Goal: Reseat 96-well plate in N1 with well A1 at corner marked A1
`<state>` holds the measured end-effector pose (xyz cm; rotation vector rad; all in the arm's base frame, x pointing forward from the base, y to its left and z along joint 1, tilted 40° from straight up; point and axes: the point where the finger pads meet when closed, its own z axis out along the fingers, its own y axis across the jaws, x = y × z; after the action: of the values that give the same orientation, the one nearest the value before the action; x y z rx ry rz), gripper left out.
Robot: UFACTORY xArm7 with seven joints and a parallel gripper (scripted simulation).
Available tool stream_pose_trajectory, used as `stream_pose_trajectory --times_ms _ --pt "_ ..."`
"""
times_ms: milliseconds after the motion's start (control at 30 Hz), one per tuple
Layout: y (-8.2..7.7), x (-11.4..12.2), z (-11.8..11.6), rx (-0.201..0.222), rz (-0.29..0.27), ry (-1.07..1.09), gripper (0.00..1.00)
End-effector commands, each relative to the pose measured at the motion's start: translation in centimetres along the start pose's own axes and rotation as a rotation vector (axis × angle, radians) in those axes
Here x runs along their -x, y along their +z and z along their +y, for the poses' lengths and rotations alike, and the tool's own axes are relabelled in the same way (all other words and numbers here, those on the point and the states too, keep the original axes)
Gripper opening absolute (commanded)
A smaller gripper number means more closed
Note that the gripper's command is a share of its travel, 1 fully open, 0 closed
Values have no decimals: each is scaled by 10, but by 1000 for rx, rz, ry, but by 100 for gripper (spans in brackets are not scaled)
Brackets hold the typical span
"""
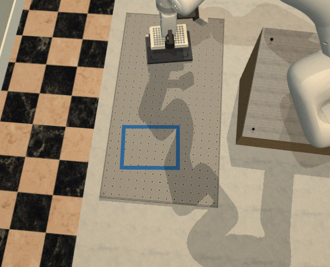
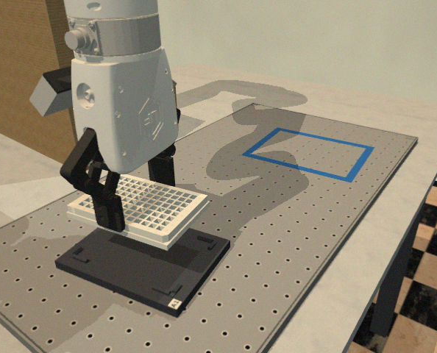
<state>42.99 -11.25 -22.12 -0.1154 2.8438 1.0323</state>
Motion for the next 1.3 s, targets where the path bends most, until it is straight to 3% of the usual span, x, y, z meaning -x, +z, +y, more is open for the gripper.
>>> stream_pose_trajectory --times_ms 0,733,1267 --pt "6 1 -2 -4 -3 0 0" --pt "39 1 -2 -4 -3 0 0" --pt "39 1 -2 -4 -3 0 0"
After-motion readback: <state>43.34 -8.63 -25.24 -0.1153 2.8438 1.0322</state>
